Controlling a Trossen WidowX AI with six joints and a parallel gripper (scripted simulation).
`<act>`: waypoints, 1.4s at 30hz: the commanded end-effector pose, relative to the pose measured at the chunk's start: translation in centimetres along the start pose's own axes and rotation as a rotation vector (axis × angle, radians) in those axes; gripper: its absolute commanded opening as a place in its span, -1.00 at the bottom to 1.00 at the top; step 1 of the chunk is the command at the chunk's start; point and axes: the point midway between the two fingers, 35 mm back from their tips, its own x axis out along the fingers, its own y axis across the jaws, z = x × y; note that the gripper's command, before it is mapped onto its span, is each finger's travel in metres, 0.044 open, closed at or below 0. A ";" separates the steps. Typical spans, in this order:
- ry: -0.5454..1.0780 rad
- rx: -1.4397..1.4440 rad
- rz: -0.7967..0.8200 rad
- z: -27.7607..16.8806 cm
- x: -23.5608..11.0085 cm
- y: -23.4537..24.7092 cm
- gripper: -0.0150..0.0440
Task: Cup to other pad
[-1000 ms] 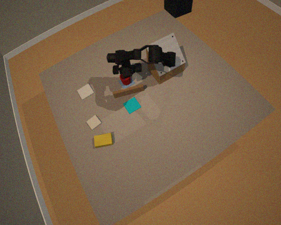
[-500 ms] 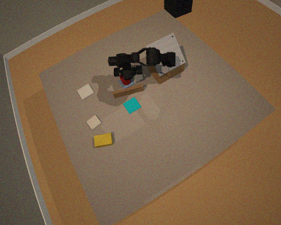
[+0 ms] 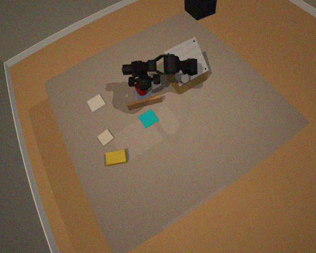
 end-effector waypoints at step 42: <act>-0.006 0.014 0.005 -0.5 -7.9 0.2 -0.49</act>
